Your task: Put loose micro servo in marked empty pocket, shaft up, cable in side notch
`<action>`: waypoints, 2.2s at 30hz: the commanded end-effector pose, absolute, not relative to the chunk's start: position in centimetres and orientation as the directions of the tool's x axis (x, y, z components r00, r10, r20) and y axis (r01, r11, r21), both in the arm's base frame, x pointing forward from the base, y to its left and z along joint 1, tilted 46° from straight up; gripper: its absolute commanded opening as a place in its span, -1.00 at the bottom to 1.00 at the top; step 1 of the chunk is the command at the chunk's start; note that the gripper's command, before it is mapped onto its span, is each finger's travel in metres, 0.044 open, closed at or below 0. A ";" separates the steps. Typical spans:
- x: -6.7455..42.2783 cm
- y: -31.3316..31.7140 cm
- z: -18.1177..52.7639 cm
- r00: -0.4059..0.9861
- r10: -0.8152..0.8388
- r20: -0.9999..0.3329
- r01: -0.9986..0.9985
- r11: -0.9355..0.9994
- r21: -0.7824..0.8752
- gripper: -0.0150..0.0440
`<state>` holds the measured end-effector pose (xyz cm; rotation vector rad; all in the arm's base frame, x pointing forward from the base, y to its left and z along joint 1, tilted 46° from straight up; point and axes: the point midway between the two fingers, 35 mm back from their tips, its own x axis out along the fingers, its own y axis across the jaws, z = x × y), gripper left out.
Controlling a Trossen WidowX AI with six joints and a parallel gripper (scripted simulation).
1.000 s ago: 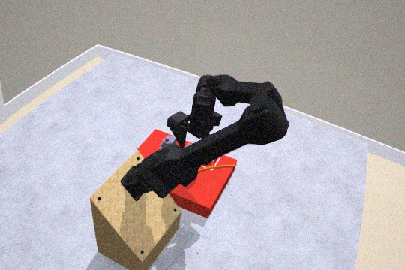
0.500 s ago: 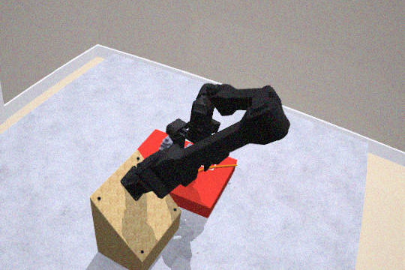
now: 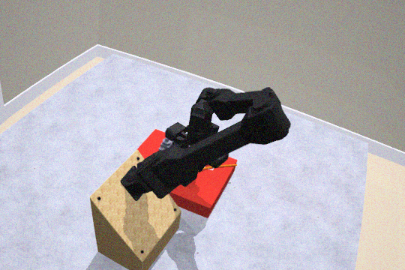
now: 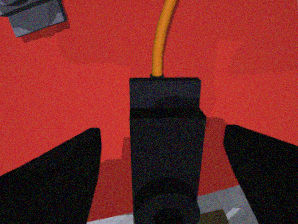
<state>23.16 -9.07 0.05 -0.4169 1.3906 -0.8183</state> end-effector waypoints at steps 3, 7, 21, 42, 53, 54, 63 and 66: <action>23.1 -9.1 0.0 -0.027 -0.720 -0.694 0.257 0.666 -0.701 -0.07; 23.1 -9.1 0.0 -0.027 -0.720 -0.694 0.257 0.666 -0.701 -0.16; 22.4 -6.8 2.0 -0.027 -0.718 -0.695 0.256 0.667 -0.700 -0.49; 23.8 -8.4 3.6 -0.027 -0.719 -0.694 0.257 0.666 -0.700 -0.49; 23.8 -8.7 3.9 -0.027 -0.719 -0.694 0.085 0.690 -0.719 -0.49; 23.8 -8.7 3.9 -0.027 -0.719 -0.694 0.051 0.692 -0.720 -0.49; 24.2 -8.7 3.9 -0.027 -0.719 -0.694 -0.001 0.694 -0.720 -0.49; 25.1 -8.7 3.9 -0.026 -0.719 -0.694 -0.001 0.694 -0.720 -0.49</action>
